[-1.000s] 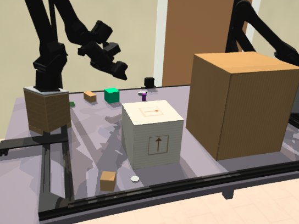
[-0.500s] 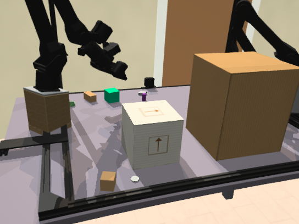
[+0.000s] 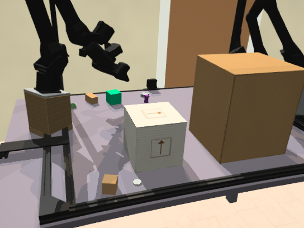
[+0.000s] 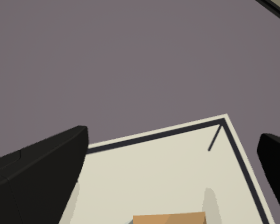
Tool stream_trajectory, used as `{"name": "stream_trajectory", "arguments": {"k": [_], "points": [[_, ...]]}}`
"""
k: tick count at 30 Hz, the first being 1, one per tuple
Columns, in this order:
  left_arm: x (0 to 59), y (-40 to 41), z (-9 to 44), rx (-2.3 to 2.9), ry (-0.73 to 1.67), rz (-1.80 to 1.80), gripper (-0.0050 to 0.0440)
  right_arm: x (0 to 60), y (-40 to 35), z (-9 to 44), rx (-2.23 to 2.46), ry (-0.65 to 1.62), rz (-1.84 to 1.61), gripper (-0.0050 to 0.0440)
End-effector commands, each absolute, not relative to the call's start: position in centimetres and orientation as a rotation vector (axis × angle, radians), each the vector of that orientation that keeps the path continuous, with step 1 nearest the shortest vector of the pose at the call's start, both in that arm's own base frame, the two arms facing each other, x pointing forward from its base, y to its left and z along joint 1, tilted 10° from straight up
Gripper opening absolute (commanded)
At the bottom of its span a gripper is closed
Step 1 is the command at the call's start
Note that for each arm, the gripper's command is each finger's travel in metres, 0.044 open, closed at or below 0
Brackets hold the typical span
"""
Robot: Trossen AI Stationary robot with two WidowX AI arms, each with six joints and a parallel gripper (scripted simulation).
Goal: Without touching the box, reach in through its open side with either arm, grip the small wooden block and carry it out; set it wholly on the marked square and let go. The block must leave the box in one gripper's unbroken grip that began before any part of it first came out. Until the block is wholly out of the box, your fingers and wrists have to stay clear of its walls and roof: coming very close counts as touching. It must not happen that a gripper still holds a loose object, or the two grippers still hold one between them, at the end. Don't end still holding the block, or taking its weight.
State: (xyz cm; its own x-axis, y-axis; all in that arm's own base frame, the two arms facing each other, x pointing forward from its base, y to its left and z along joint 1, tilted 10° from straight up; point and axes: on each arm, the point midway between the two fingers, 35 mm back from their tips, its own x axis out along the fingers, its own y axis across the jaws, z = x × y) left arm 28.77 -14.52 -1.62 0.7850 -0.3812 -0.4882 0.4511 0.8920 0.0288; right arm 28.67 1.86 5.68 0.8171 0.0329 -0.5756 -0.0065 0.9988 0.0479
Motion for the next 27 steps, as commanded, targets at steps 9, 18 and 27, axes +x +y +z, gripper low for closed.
{"name": "stream_trajectory", "arguments": {"k": [9, 18, 27], "points": [[29.1, -14.8, 1.9, 0.134, 0.491, -0.448, 0.04, 28.7, 1.8, 5.7, 0.046, 0.611, 0.019, 0.04], [28.9, -14.7, 4.0, 0.128, 0.486, -0.448, 0.04, 28.7, 1.8, 5.7, 0.046, 0.611, 0.019, 0.04], [28.1, -14.4, 6.7, 0.124, 0.476, -0.449, 0.04, 28.7, 1.8, 5.7, 0.046, 0.611, 0.019, 0.04]]}}
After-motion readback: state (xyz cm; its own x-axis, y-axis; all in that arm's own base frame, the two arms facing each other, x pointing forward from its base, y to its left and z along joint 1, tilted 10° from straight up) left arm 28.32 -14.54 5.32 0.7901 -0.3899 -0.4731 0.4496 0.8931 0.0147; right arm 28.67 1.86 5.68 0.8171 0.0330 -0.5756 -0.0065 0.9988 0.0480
